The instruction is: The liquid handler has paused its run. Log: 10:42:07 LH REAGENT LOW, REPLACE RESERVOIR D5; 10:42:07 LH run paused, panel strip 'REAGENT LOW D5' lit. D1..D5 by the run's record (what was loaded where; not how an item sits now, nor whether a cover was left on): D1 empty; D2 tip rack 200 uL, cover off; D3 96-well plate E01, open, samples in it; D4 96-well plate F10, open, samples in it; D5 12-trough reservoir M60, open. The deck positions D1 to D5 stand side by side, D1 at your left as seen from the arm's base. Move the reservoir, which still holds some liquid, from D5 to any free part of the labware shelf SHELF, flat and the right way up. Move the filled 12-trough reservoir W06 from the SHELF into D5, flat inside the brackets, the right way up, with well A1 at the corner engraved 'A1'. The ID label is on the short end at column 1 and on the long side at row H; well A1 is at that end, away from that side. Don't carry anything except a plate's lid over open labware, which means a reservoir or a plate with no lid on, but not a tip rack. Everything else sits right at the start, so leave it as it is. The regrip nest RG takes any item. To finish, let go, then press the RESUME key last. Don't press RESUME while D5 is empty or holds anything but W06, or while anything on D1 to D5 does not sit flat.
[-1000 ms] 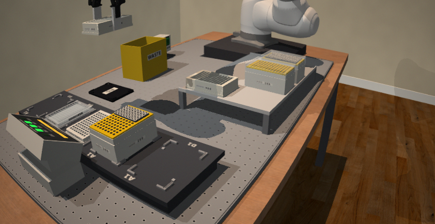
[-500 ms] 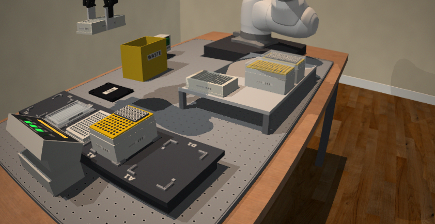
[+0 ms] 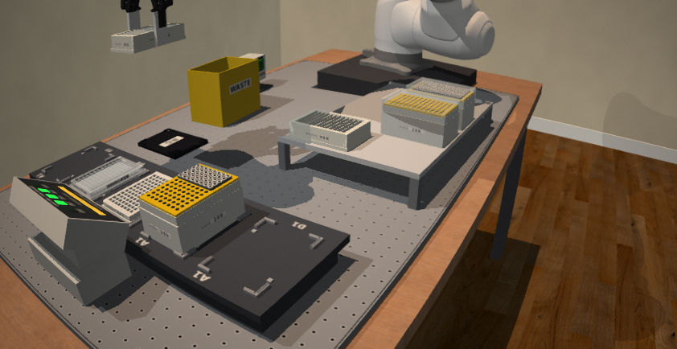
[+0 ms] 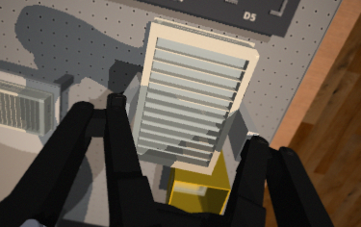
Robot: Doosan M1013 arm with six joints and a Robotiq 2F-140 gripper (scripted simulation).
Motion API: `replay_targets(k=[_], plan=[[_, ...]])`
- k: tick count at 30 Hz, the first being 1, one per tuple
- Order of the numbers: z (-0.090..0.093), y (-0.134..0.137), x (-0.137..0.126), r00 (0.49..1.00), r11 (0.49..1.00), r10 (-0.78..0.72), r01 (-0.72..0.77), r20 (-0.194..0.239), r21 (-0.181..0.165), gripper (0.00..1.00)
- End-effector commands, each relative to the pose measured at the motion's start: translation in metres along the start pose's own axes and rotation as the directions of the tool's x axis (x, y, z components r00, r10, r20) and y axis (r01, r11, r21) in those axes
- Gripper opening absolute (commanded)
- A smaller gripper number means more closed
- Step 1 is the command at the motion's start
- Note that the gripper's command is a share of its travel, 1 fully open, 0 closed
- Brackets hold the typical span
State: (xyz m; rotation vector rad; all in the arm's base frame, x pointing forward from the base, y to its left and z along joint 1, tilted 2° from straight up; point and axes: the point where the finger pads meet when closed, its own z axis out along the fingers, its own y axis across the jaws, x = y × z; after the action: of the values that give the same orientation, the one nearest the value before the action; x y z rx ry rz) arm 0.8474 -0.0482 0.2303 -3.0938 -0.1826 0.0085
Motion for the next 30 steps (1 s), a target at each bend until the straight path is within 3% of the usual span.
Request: replay_targets(k=[1,30], plan=[[0.000,0.005,0.000,1.000,1.000,0.000,0.000,0.000,0.000,0.00],[0.000,0.064,0.001,1.000,1.000,0.000,0.000,0.000,0.000,0.00]])
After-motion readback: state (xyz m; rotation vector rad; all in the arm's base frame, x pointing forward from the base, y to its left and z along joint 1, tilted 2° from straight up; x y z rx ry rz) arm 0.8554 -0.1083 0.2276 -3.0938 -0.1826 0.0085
